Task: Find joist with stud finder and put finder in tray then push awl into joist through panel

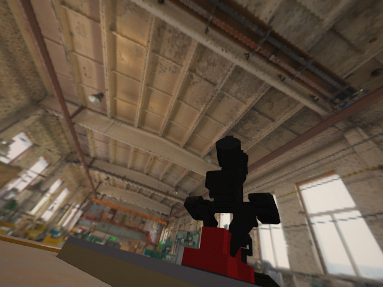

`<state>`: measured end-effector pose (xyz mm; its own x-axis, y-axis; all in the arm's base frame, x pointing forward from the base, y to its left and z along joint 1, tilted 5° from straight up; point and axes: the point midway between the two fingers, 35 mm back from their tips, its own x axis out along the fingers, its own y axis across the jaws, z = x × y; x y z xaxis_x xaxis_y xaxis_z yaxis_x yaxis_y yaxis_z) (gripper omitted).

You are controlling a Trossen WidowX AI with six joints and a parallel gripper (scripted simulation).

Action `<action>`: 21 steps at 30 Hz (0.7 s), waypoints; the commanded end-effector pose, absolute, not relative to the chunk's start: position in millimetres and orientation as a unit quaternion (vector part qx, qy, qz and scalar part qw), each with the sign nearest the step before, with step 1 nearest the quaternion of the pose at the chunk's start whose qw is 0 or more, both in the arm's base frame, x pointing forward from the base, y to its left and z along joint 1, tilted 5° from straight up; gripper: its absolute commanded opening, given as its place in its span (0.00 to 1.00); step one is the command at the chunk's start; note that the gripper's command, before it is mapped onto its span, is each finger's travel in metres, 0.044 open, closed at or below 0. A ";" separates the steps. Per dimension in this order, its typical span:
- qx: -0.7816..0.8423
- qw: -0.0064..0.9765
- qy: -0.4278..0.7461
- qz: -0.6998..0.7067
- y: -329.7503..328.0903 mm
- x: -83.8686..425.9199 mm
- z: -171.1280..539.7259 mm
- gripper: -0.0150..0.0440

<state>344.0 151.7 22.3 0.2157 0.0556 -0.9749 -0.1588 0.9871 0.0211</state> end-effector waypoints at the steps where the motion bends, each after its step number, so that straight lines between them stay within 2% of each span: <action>1: -0.042 0.778 0.623 0.068 140.8 343.7 21.7 0.25; 21: -0.043 0.778 0.623 0.067 106.2 349.4 21.0 0.25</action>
<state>349.9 114.9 21.6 0.2160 0.0523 -0.9750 -0.1585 0.9872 0.0179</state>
